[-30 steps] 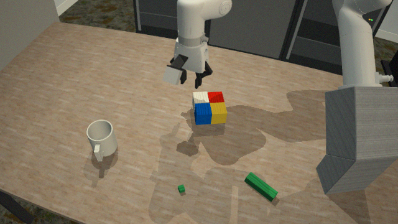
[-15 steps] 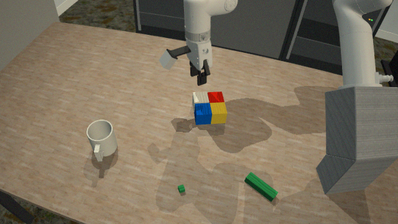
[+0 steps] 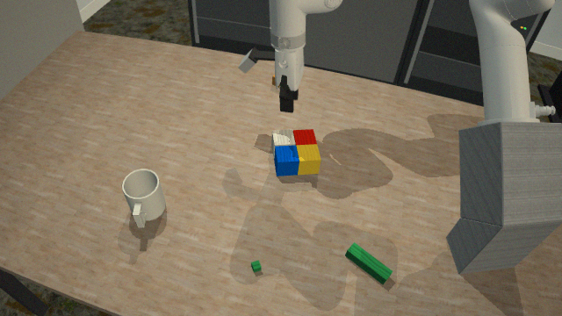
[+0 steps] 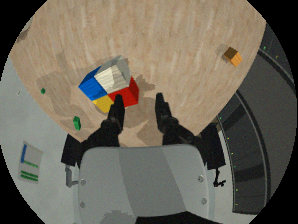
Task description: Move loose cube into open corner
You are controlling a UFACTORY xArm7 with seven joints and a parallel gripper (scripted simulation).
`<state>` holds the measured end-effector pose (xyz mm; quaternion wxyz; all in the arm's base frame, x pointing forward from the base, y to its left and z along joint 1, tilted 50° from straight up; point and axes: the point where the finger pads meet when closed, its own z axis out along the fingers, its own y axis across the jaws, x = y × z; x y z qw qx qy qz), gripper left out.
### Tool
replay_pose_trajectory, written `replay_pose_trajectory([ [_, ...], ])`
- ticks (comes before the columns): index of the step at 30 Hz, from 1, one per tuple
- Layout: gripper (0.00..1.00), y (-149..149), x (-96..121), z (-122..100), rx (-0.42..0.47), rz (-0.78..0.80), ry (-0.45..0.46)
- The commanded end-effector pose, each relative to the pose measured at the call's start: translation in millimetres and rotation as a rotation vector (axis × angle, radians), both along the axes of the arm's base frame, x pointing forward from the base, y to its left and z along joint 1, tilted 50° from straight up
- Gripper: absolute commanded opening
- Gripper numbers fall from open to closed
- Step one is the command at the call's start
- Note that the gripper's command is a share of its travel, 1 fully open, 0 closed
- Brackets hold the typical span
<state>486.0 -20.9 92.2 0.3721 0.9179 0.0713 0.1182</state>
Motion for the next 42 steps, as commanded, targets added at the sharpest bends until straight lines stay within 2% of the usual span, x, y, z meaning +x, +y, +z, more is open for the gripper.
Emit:
replay_pose_trajectory([
  [1,0.49,-3.2,-3.3,6.5,0.076,-0.168,-0.208],
  [8,0.49,-6.1,-5.6,9.7,0.183,-0.395,-0.425],
  [10,0.49,-6.1,-5.6,9.7,0.183,-0.395,-0.425],
  [11,0.49,-6.2,-5.8,9.9,0.224,-0.485,-0.520],
  [22,0.49,-6.4,-5.9,10.2,0.344,-0.755,-0.881],
  [42,0.49,-6.5,-5.9,10.2,0.346,-0.759,-0.890],
])
